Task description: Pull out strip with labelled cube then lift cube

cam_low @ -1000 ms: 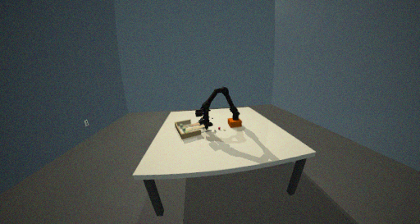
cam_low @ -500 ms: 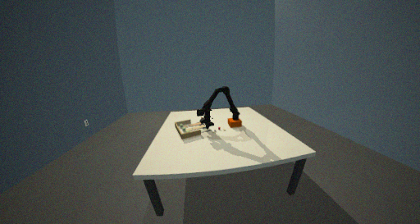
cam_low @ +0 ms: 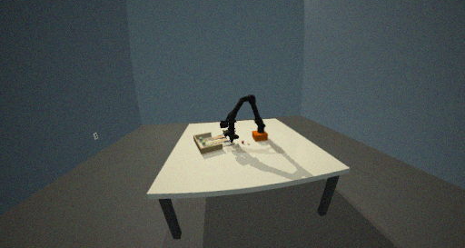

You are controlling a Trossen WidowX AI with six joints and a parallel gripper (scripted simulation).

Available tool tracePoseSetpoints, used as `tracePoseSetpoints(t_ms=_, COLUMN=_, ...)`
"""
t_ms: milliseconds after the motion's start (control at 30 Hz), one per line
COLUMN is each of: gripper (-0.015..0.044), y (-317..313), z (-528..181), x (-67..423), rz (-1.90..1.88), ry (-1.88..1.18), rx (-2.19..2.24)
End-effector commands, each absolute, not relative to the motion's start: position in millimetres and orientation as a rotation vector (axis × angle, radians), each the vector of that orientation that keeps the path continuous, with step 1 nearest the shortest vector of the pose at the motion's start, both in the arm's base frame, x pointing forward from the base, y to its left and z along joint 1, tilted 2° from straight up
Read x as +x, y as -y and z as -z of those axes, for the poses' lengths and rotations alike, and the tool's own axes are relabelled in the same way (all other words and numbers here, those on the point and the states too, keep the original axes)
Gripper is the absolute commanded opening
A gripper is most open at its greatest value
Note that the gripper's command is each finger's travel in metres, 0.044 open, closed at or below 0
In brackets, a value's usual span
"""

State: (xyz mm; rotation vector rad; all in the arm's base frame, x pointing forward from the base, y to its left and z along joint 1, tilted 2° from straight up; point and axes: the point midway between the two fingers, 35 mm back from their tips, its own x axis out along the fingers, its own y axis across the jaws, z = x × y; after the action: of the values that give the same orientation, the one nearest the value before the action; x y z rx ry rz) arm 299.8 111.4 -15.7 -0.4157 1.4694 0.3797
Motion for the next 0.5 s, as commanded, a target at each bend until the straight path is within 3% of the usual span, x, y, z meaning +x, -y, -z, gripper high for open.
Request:
tracePoseSetpoints(t_ms=0, gripper=0.0, y=-104, z=21, x=286, rz=-0.382, ry=-1.496, rx=-0.422)
tracePoseSetpoints(t_ms=467, gripper=0.0, y=-95, z=22, x=269, rz=-0.382, ry=-1.497, rx=-0.423)
